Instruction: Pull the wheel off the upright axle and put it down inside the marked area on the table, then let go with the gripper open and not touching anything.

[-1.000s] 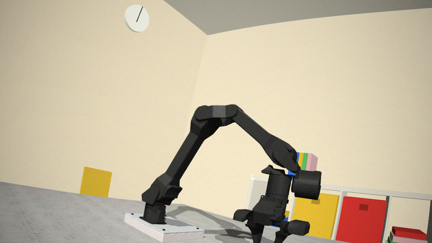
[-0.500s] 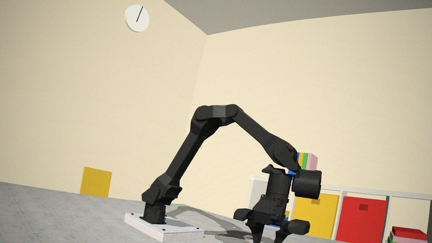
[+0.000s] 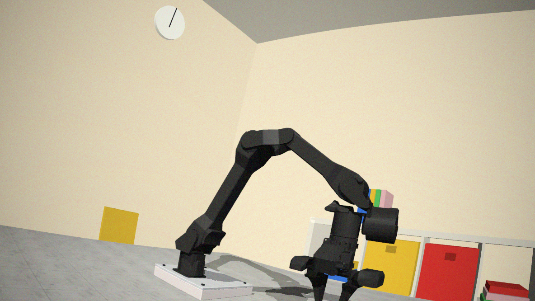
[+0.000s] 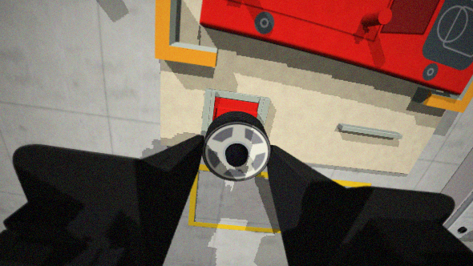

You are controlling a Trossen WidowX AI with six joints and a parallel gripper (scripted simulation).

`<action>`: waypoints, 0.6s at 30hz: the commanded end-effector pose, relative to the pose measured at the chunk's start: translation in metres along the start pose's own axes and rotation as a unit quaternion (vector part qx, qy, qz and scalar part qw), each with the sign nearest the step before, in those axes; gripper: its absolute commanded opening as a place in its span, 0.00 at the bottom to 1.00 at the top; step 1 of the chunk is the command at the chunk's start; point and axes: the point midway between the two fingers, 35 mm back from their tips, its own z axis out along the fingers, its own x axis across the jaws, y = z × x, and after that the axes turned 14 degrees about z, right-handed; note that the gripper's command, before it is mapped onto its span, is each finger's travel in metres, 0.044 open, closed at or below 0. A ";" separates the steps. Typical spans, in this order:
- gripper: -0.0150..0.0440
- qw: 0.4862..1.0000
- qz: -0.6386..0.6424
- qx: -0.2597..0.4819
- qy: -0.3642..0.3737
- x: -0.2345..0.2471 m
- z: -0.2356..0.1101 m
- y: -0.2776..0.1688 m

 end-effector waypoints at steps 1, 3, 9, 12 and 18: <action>0.25 1.000 0.000 0.001 0.004 0.002 -0.005 -0.001; 0.25 1.000 0.000 0.001 0.004 0.002 -0.005 -0.001; 0.25 1.000 0.000 0.001 0.004 0.002 -0.007 -0.001; 0.25 1.000 0.001 0.001 0.004 0.002 -0.008 -0.001; 0.25 1.000 0.001 0.001 0.004 0.001 -0.010 -0.001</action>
